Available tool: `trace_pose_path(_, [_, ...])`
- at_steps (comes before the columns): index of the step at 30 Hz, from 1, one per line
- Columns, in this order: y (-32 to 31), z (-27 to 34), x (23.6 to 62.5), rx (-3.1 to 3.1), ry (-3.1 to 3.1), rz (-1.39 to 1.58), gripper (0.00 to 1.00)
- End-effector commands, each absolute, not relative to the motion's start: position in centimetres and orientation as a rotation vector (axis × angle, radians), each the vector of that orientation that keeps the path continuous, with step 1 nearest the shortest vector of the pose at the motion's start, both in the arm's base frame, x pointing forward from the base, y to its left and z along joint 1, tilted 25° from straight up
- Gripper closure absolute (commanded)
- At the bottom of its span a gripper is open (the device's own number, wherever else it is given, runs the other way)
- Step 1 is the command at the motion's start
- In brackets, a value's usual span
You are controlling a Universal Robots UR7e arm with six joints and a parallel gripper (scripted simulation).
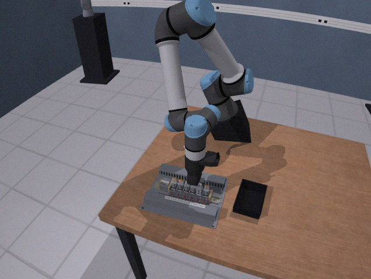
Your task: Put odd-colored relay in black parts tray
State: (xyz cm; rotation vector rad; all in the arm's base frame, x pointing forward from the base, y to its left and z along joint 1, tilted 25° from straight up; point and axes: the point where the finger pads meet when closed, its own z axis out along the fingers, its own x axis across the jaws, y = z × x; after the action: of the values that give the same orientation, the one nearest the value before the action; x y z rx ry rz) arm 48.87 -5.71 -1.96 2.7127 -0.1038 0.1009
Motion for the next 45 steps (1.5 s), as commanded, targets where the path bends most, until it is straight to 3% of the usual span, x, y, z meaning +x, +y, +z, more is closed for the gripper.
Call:
trace_pose_path(1, [-5.66, -1.95, 48.95, 2.715, -0.111, 0.063, 1.0])
trace_pose_path(45, [-5.65, -1.92, 49.04, 2.715, -0.116, 0.04, 1.0])
